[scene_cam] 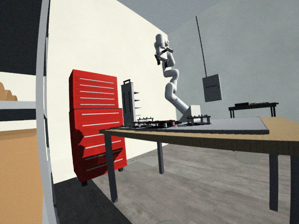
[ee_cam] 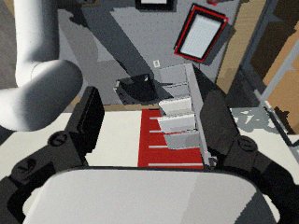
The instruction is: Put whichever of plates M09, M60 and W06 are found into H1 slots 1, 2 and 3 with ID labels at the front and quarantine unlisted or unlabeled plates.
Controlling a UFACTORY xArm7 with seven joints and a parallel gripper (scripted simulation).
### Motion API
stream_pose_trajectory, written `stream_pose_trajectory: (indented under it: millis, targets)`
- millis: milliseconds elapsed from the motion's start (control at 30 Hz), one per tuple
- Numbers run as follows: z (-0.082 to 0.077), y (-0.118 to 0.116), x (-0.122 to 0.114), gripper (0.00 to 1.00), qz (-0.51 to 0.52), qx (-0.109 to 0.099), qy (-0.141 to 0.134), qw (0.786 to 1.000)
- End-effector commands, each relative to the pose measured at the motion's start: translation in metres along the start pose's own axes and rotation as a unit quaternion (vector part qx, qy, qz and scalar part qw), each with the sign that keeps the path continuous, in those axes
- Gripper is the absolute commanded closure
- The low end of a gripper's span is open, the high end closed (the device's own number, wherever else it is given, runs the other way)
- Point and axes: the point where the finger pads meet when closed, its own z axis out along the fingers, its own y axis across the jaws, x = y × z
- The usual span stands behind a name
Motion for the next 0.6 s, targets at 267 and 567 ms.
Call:
stream_pose_trajectory:
  millis: [267,567]
  targets:
    - [0.009,0.0,0.001,0.0,-0.001,-0.002,0.0,1.0]
    - [0.02,0.0,0.001,0.0,-0.001,-0.002,0.0,1.0]
